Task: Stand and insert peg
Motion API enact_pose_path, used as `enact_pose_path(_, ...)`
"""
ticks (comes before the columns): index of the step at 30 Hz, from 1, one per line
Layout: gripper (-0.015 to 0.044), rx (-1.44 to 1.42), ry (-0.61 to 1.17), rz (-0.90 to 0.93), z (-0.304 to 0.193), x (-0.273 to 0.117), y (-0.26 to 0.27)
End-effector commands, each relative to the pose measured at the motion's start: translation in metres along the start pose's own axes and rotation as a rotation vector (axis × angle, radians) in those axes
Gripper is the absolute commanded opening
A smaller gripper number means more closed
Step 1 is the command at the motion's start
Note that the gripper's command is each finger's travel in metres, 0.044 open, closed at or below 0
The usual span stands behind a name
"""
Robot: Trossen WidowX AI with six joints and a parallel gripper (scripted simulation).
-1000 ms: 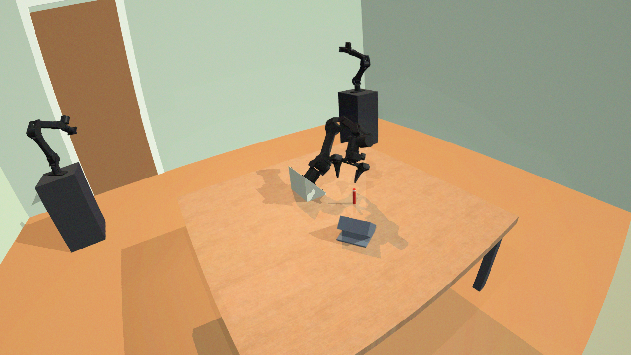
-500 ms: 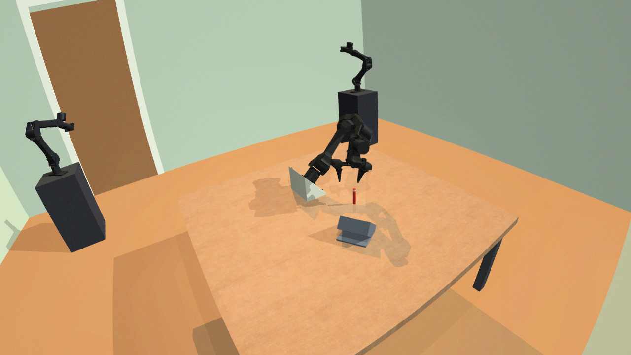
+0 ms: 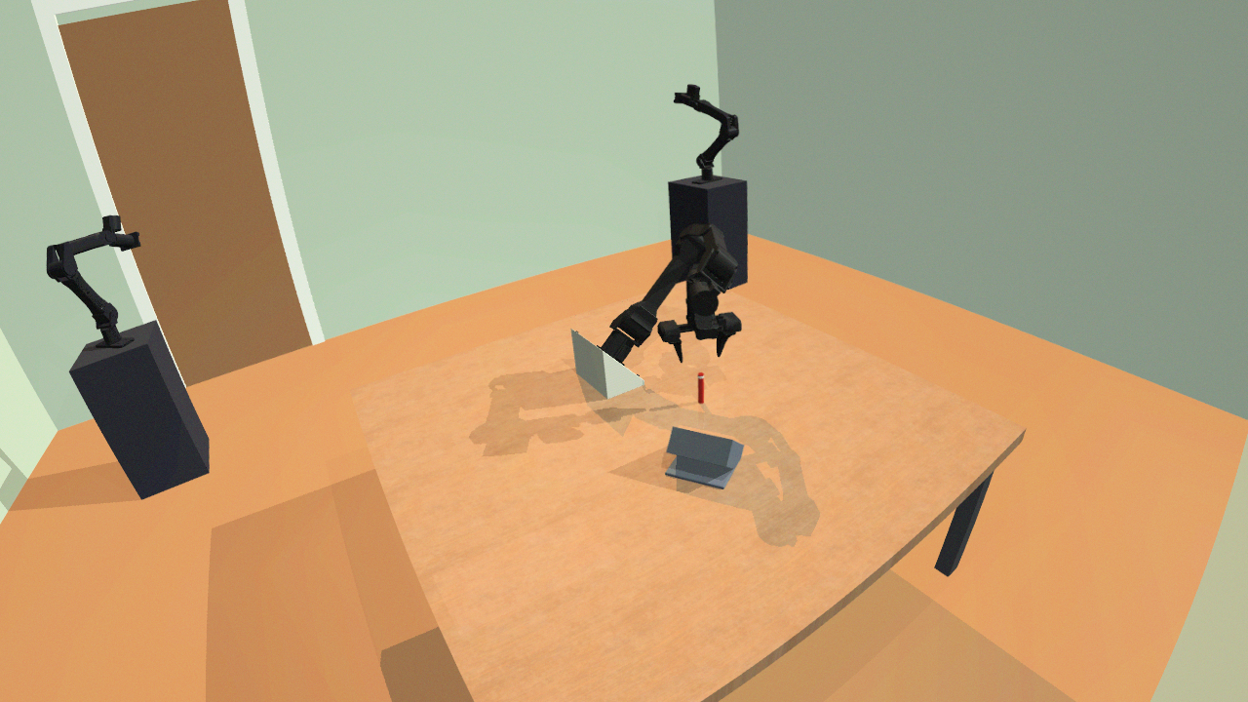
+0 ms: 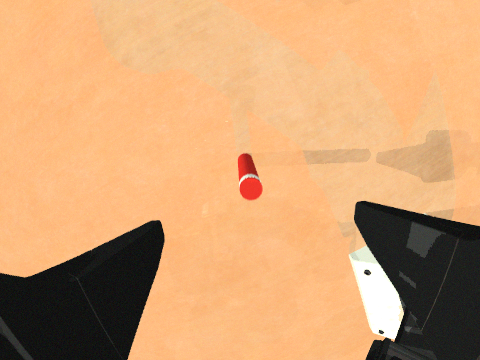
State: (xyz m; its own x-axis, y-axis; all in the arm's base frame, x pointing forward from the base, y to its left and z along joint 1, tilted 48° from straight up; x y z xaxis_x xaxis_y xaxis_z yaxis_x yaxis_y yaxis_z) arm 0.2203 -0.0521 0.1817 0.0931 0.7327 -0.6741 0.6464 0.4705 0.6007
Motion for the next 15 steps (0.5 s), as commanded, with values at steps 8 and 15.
enact_pose_path(8,0.0440,0.095,0.001,0.007,0.001,0.018,0.001)
enact_pose_path(15,0.0440,0.098,0.000,0.006,0.001,0.024,0.001)
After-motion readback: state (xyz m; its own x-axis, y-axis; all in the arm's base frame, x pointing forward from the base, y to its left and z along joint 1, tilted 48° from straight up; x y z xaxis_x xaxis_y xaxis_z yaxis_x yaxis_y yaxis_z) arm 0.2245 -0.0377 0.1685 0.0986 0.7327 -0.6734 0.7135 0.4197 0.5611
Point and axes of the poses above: the point midway between the two fingers, 35 mm back from their tips, its own x axis out along the fingers, its own y axis across the jaws, z = x × y, the point moved 6 cm from there along -x, back along the fingers, and after that the axes turned 15 degrees about x, right-handed, at the moved point
